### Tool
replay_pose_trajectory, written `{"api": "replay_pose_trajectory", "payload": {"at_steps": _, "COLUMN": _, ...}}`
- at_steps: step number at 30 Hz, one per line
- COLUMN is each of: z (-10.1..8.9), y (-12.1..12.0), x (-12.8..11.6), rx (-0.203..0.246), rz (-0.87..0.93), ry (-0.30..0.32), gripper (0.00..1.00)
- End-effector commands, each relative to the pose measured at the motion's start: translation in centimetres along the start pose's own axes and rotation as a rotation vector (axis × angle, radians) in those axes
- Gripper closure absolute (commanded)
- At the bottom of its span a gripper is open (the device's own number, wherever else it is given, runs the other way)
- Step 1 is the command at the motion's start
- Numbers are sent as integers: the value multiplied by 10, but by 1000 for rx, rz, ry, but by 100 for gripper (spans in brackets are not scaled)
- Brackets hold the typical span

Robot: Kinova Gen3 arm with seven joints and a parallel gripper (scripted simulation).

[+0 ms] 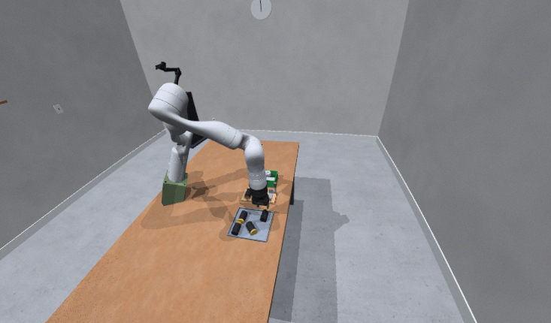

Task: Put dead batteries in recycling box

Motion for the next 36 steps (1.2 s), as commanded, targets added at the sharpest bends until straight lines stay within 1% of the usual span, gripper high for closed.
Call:
{"api": "replay_pose_trajectory", "payload": {"at_steps": 1, "z": -25, "y": 2, "x": -5, "rx": -9, "rz": 5, "ry": -12, "gripper": 10}}
{"api": "replay_pose_trajectory", "payload": {"at_steps": 3, "z": -44, "y": 2, "x": -5, "rx": -9, "rz": 5, "ry": -12, "gripper": 10}}
{"api": "replay_pose_trajectory", "payload": {"at_steps": 5, "z": -56, "y": 2, "x": -5, "rx": -9, "rz": 5, "ry": -12, "gripper": 10}}
{"api": "replay_pose_trajectory", "payload": {"at_steps": 13, "z": -58, "y": 1, "x": -5, "rx": -9, "rz": 5, "ry": -12, "gripper": 10}}
{"api": "replay_pose_trajectory", "payload": {"at_steps": 17, "z": -58, "y": -6, "x": -5, "rx": -9, "rz": 5, "ry": -12, "gripper": 10}}
{"api": "replay_pose_trajectory", "payload": {"at_steps": 22, "z": -58, "y": -31, "x": -8, "rx": -9, "rz": 5, "ry": -12, "gripper": 10}}
{"api": "replay_pose_trajectory", "payload": {"at_steps": 24, "z": -58, "y": -31, "x": -8, "rx": -9, "rz": 5, "ry": -12, "gripper": 10}}
{"api": "replay_pose_trajectory", "payload": {"at_steps": 32, "z": -57, "y": -89, "x": -14, "rx": -9, "rz": 5, "ry": -12, "gripper": 10}}
{"api": "replay_pose_trajectory", "payload": {"at_steps": 36, "z": -57, "y": -108, "x": -16, "rx": -9, "rz": 5, "ry": -12, "gripper": 10}}
Point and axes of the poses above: the point where the finger pads meet when closed, its own z axis out along the fingers, its own y axis across the jaws, x = y × z, the point moved 3 cm from there along -z, back along the fingers, and after that the axes turned 8 degrees about -z, right-handed, at the moved point
